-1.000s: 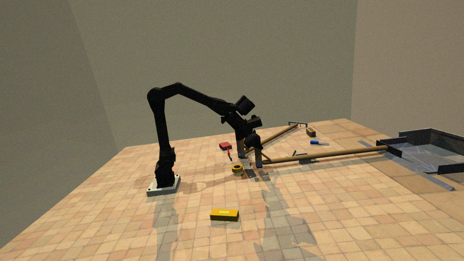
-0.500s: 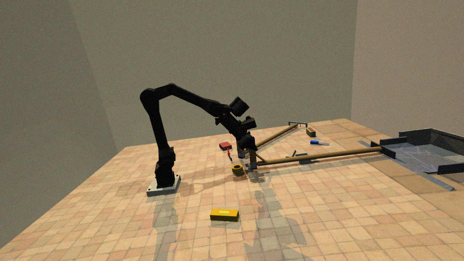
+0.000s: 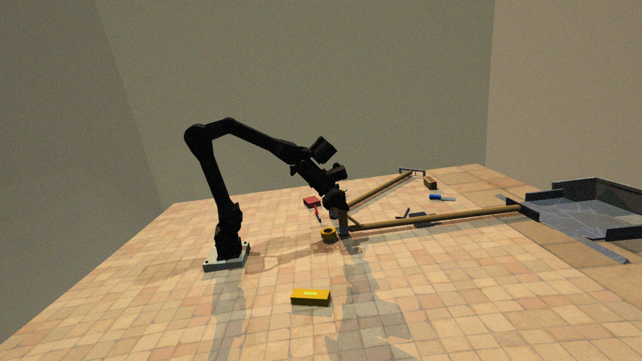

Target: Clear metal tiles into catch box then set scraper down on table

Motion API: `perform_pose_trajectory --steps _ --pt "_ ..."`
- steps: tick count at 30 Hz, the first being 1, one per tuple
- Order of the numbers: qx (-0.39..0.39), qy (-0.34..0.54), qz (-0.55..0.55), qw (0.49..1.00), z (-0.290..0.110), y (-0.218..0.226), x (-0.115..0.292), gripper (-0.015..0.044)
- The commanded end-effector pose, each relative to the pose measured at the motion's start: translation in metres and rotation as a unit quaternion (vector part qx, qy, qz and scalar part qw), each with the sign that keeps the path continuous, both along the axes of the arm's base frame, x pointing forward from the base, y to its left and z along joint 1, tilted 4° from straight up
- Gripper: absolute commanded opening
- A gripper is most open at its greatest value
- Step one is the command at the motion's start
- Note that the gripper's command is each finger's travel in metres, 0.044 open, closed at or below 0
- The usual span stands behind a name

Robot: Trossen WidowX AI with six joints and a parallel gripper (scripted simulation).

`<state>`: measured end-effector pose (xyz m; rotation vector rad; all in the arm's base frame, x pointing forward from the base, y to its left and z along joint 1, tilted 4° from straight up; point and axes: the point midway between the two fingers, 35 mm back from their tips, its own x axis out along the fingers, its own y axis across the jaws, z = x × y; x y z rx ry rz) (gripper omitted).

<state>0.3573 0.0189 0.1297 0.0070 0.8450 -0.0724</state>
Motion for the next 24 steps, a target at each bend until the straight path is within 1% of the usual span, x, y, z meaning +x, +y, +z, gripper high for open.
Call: perform_pose_trajectory --steps 1,12,24 --pt "0.000 -0.010 -0.003 1.000 0.003 -0.001 -0.005 0.0000" --pt "0.000 -0.011 -0.003 1.000 -0.003 -0.003 -0.022 0.0000" --pt "-0.001 -0.009 -0.005 1.000 -0.004 -0.015 -0.025 0.0000"
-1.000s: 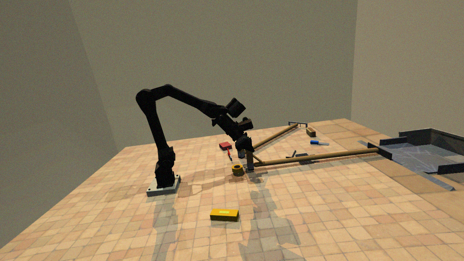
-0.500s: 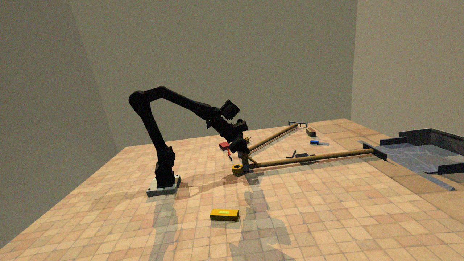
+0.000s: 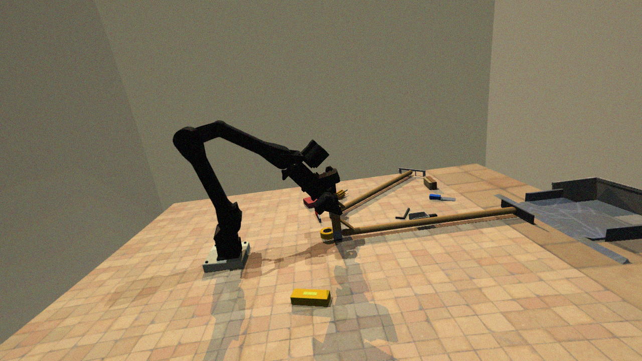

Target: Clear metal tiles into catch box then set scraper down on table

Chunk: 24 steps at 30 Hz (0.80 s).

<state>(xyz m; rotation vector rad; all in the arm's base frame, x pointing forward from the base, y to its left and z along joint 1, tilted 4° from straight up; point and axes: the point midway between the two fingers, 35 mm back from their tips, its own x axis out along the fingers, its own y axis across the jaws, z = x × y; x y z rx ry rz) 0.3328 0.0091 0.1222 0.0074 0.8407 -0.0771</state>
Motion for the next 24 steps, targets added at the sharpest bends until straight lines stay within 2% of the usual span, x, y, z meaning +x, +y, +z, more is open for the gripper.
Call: perform_pose_trajectory --steps 1,24 --pt "0.000 -0.007 -0.003 1.000 0.003 -0.006 -0.001 0.0000" --pt "-0.001 -0.004 -0.009 1.000 0.001 -0.032 -0.009 0.0000"
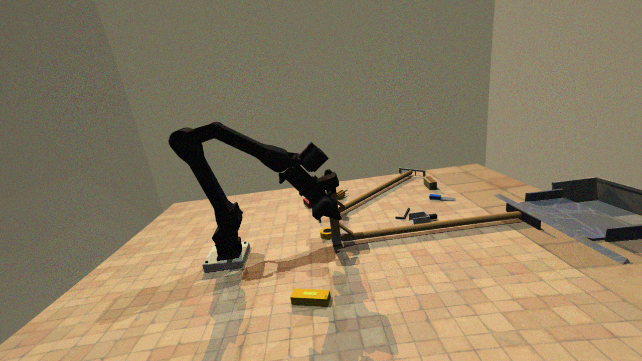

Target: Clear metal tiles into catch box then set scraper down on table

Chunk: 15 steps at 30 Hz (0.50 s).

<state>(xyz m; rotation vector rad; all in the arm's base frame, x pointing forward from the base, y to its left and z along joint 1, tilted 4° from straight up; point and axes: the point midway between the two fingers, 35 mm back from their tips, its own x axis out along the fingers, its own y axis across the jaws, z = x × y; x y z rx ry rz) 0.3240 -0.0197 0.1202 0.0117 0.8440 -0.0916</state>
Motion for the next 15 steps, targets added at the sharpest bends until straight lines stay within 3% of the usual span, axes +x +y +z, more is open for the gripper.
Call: perform_pose_trajectory --steps 1,15 --pt "0.000 -0.005 -0.002 1.000 0.003 -0.004 0.000 0.0000" --pt "0.000 -0.006 -0.003 1.000 0.006 -0.009 0.016 0.0000"
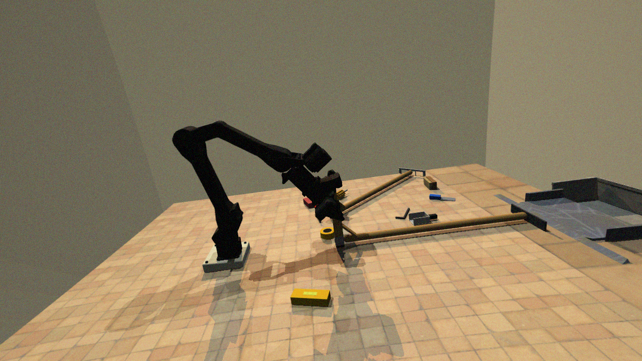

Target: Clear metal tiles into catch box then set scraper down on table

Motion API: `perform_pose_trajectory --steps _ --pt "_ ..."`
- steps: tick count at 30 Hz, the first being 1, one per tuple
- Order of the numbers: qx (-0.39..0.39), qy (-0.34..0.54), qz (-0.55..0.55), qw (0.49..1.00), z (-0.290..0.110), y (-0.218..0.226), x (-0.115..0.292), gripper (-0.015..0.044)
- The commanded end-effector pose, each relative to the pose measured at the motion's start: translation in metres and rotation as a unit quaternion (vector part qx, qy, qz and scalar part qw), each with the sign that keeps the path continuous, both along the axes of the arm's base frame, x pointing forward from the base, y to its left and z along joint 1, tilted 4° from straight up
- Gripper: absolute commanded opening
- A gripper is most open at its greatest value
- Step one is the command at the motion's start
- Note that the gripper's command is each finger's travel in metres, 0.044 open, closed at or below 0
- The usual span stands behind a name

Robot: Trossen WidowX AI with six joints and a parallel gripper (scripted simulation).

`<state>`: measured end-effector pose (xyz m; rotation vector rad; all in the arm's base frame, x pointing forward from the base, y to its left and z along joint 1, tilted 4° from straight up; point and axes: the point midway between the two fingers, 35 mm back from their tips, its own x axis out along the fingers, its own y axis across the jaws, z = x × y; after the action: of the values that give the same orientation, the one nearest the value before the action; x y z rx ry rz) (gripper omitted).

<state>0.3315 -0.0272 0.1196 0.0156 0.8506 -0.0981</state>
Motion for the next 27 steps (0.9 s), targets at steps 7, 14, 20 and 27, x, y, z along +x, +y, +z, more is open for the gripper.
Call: perform_pose_trajectory --steps 7,14,20,27 --pt "-0.001 -0.009 -0.001 1.000 0.008 -0.004 0.019 0.0000" --pt "-0.001 -0.010 -0.002 1.000 0.008 -0.006 0.030 0.0000" --pt "-0.001 -0.010 -0.003 1.000 0.009 -0.007 0.040 0.0000" --pt "-0.001 -0.010 -0.004 1.000 0.009 -0.007 0.051 0.0000"
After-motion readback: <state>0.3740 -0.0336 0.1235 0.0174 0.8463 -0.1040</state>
